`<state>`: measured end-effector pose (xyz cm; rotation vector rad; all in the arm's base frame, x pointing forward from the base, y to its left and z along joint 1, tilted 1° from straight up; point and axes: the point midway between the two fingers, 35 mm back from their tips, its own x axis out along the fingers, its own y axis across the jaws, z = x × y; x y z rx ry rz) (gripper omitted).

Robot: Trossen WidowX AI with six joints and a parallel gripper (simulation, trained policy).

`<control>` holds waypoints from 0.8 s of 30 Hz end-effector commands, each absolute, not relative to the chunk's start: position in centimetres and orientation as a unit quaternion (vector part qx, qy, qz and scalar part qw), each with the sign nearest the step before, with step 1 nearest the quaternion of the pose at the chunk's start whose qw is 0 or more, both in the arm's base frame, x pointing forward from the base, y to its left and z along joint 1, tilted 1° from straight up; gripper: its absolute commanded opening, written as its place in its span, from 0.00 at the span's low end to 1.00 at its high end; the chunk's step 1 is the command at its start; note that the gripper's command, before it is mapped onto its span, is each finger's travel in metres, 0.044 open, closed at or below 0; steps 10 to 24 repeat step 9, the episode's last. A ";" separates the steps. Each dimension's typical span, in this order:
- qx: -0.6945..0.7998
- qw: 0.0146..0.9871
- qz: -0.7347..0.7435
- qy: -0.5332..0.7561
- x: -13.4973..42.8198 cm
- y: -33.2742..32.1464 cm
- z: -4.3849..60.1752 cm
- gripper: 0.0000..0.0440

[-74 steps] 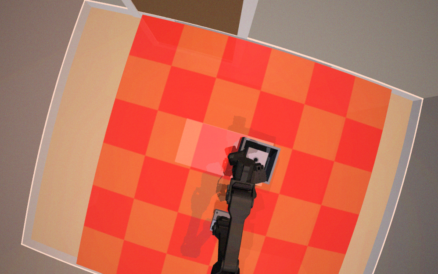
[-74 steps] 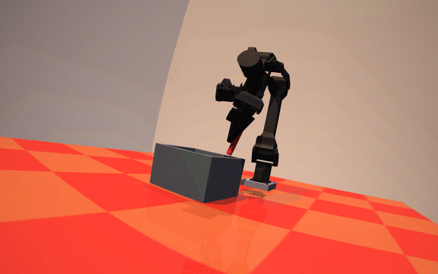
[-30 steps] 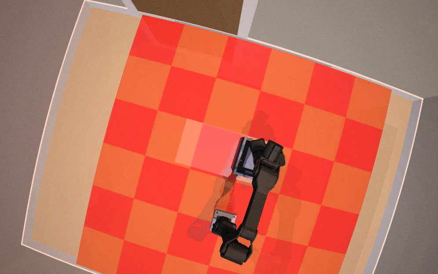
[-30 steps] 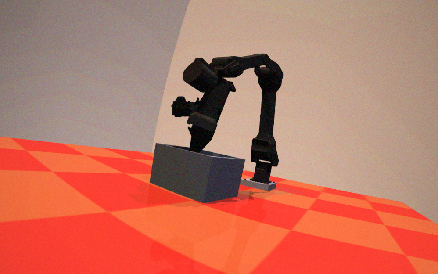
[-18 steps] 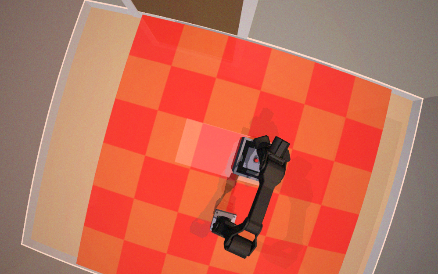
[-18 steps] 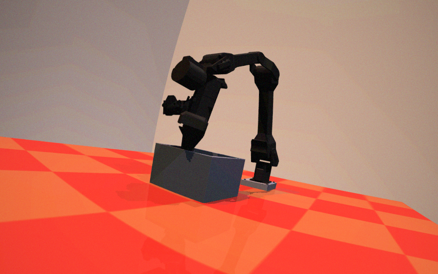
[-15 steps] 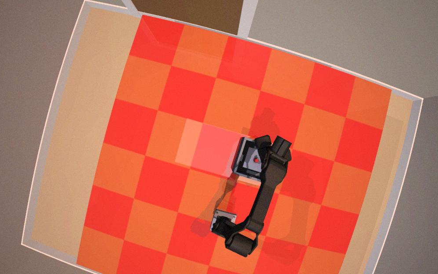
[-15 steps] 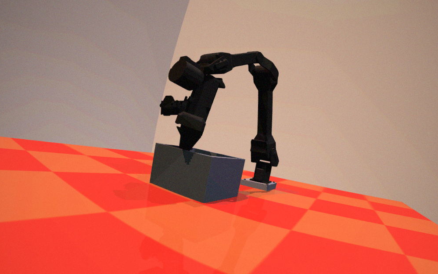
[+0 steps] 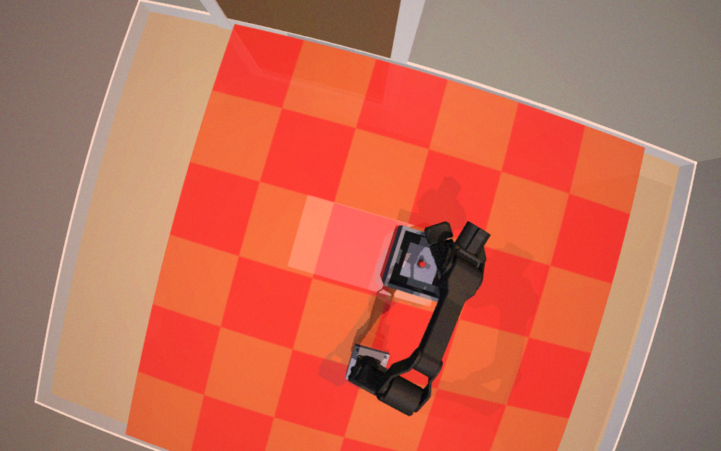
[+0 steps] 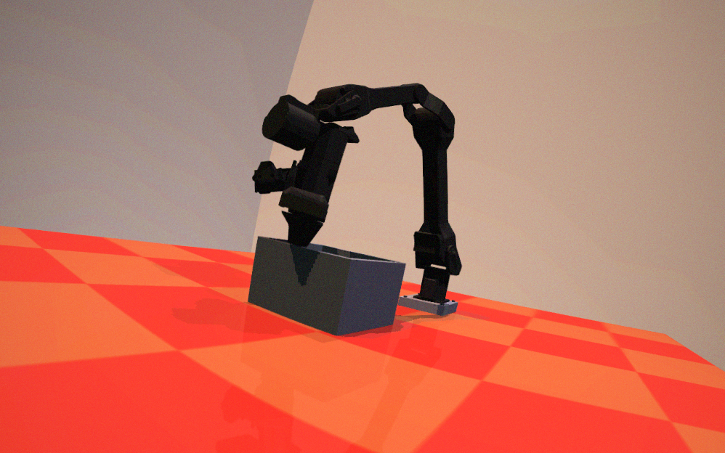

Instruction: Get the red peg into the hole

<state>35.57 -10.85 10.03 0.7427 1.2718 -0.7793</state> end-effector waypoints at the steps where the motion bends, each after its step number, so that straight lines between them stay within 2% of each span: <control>1: 0.324 0.671 -0.364 0.558 35.5 -12.9 9.9 0.28; 24: 0.317 0.670 -0.375 0.557 35.3 -14.8 10.3 0.28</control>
